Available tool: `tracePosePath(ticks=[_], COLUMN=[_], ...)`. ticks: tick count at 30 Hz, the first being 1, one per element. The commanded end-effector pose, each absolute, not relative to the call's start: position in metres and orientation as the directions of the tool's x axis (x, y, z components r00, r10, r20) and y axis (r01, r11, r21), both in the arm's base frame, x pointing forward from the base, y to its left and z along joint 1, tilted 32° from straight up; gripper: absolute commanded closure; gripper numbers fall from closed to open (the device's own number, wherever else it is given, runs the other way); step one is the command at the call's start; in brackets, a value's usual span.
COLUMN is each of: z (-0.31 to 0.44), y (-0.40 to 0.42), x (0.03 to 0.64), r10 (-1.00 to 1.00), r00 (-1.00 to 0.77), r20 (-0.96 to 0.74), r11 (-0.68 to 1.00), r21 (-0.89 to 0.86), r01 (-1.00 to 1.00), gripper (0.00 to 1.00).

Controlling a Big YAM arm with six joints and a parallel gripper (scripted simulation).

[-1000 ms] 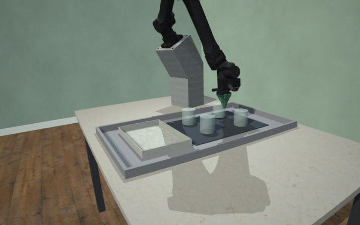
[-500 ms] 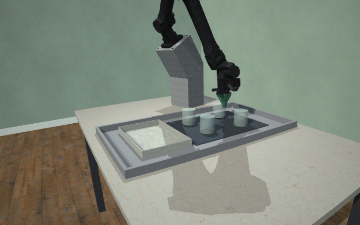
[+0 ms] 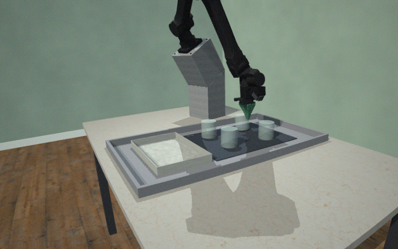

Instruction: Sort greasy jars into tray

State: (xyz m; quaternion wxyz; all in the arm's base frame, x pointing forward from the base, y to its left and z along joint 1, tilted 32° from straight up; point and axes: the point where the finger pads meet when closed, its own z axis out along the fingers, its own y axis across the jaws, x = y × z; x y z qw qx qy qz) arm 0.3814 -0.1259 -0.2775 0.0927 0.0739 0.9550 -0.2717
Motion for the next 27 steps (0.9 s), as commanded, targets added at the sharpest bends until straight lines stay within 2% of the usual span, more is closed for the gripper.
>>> tracePosePath(ticks=[1,27], z=[-0.2894,-0.2897], y=[-0.1268,-0.1265], x=[0.3299,0.3268], r10=[0.096,0.096], r00=[-0.989,-0.989], r20=[-0.117,-0.117], r11=[0.845,0.845], r21=[-0.516,-0.516], r01=[0.143,0.143], gripper=[1.00,1.00])
